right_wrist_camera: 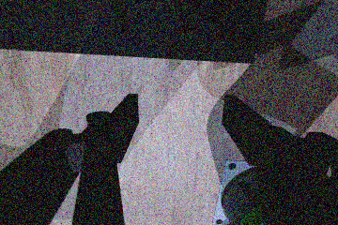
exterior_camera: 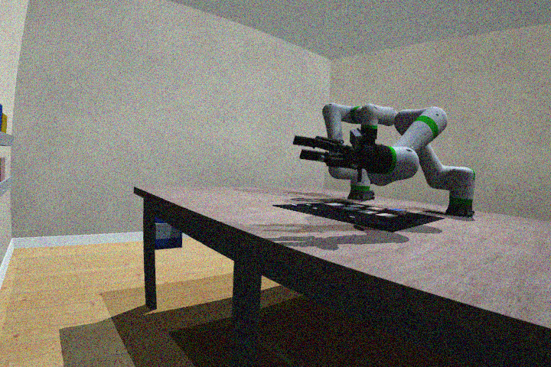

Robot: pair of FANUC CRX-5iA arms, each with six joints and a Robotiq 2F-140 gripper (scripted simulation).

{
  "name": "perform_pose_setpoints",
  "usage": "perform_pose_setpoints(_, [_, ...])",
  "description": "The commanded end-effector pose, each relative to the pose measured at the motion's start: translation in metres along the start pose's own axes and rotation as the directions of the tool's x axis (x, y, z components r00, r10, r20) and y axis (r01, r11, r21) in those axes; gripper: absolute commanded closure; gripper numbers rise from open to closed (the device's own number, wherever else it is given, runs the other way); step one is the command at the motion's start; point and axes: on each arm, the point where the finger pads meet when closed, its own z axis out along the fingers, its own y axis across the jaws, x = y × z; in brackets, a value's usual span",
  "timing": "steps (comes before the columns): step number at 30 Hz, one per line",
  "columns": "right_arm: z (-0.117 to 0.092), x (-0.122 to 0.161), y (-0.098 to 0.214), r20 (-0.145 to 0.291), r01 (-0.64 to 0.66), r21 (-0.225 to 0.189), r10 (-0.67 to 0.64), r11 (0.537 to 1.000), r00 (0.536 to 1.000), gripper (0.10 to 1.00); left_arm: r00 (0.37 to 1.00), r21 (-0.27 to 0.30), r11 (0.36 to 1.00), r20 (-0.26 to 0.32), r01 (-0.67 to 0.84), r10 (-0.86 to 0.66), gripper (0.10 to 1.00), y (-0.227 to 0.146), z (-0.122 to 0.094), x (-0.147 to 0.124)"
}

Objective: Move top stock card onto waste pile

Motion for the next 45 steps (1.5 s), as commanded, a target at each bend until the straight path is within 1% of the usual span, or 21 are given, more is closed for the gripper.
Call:
perform_pose_setpoints(1, [-0.001, 0.000, 0.000, -0.001, 0.000, 0.001, 0.000, 1.000, 1.000, 0.537, 1.000, -0.002, 1.000, -0.002, -0.001, 0.001, 0.569, 0.001, 0.000, 0.002])
perform_pose_setpoints(17, [-0.001, 0.000, 0.000, -0.001, 0.000, 0.001, 0.000, 1.000, 1.000, 0.537, 1.000, -0.002, 1.000, -0.002, -0.001, 0.001, 0.569, 0.001, 0.000, 0.002])
perform_pose_setpoints(18, [-0.001, 0.001, 0.000, -0.001, 0.000, 0.001, 0.000, 1.000, 1.000, 0.098, 1.000, -0.002, 1.000, -0.002, -0.001, 0.001, 0.098, 0.001, 0.000, 0.002])
perform_pose_setpoints(21, [-0.005, 0.007, -0.012, -0.003, -0.004, 0.002, 0.004, 1.000, 1.000, 0.098, 1.000, -0.002, 1.000, -0.003, -0.001, 0.001, 0.098, 0.001, 0.000, 0.003])
perform_pose_setpoints(22, [-0.008, 0.013, -0.022, -0.004, -0.008, 0.003, 0.008, 1.000, 1.000, 0.098, 1.000, -0.002, 1.000, -0.003, -0.001, 0.001, 0.098, 0.001, 0.000, 0.004])
perform_pose_setpoints(25, [-0.018, 0.036, -0.064, -0.011, -0.023, 0.006, 0.023, 1.000, 1.000, 0.098, 1.000, -0.004, 1.000, -0.006, -0.002, 0.002, 0.098, 0.000, -0.001, 0.009])
perform_pose_setpoints(30, [-0.022, 0.059, -0.103, -0.016, -0.037, 0.010, 0.037, 0.999, 0.999, 0.098, 1.000, -0.010, 1.000, -0.017, -0.006, 0.006, 0.098, -0.005, -0.005, 0.028])
perform_pose_setpoints(32, [-0.022, 0.059, -0.103, -0.016, -0.037, 0.010, 0.037, 0.999, 0.999, 0.098, 1.000, -0.014, 1.000, -0.023, -0.009, 0.009, 0.098, -0.008, -0.008, 0.040])
perform_pose_setpoints(34, [-0.022, 0.059, -0.103, -0.016, -0.037, 0.010, 0.037, 0.999, 0.999, 0.098, 1.000, -0.014, 1.000, -0.023, -0.009, 0.009, 0.098, -0.008, -0.008, 0.040])
perform_pose_setpoints(36, [-0.022, 0.059, -0.103, -0.016, -0.037, 0.010, 0.037, 0.999, 0.999, 0.098, 0.999, -0.019, 1.000, -0.031, -0.013, 0.012, 0.098, -0.012, -0.012, 0.055])
perform_pose_setpoints(37, [-0.023, 0.064, -0.112, -0.017, -0.040, 0.010, 0.040, 0.999, 0.999, 0.098, 0.999, -0.022, 1.000, -0.035, -0.015, 0.015, 0.098, -0.014, -0.015, 0.063])
perform_pose_setpoints(39, [-0.023, 0.064, -0.112, -0.017, -0.040, 0.010, 0.040, 0.999, 0.999, 0.098, 0.999, -0.028, 0.999, -0.044, -0.021, 0.019, 0.098, -0.019, -0.020, 0.082])
perform_pose_setpoints(45, [-0.023, 0.064, -0.112, -0.017, -0.040, 0.010, 0.040, 0.999, 0.999, 0.098, 0.997, -0.051, 0.998, -0.069, -0.044, 0.040, 0.098, -0.036, -0.048, 0.153])
